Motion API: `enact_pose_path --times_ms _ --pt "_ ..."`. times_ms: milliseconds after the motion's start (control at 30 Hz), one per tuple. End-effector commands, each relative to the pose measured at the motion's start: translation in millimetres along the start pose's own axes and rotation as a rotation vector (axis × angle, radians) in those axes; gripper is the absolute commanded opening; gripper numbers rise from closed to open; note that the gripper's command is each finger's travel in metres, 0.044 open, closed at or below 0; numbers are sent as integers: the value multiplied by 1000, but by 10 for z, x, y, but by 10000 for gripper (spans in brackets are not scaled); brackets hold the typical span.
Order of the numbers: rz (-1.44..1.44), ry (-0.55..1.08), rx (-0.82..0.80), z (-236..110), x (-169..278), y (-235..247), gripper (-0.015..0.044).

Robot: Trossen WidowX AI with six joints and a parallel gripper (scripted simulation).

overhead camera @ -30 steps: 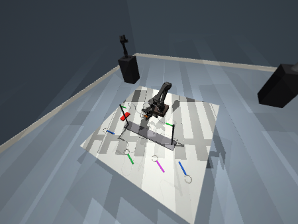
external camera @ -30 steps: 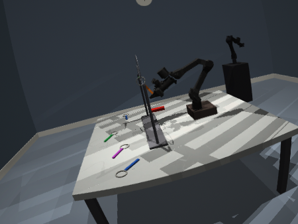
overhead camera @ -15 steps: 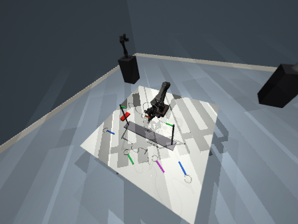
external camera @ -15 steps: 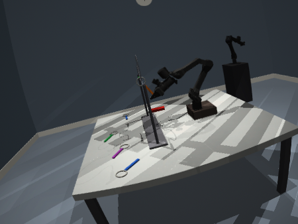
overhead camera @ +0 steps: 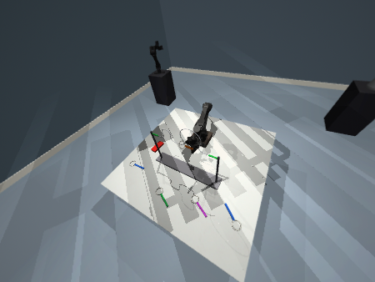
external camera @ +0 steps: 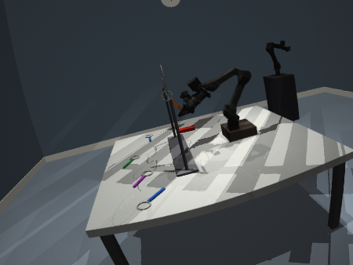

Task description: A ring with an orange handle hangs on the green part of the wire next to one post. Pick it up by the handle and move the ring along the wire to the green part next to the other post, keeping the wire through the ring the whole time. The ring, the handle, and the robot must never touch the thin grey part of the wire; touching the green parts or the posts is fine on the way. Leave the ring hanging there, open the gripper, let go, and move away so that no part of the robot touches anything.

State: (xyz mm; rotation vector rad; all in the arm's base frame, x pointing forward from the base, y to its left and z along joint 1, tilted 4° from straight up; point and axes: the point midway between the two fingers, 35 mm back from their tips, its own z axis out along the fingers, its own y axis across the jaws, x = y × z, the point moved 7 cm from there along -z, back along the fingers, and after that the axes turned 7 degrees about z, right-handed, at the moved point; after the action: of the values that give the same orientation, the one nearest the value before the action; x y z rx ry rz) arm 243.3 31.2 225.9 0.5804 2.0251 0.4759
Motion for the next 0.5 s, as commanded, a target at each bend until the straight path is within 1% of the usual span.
enact_pose_path --times_ms 0,467 --pt "90 17 -50 -25 1 137 -150" --pt "392 72 -208 -143 -78 540 -150"
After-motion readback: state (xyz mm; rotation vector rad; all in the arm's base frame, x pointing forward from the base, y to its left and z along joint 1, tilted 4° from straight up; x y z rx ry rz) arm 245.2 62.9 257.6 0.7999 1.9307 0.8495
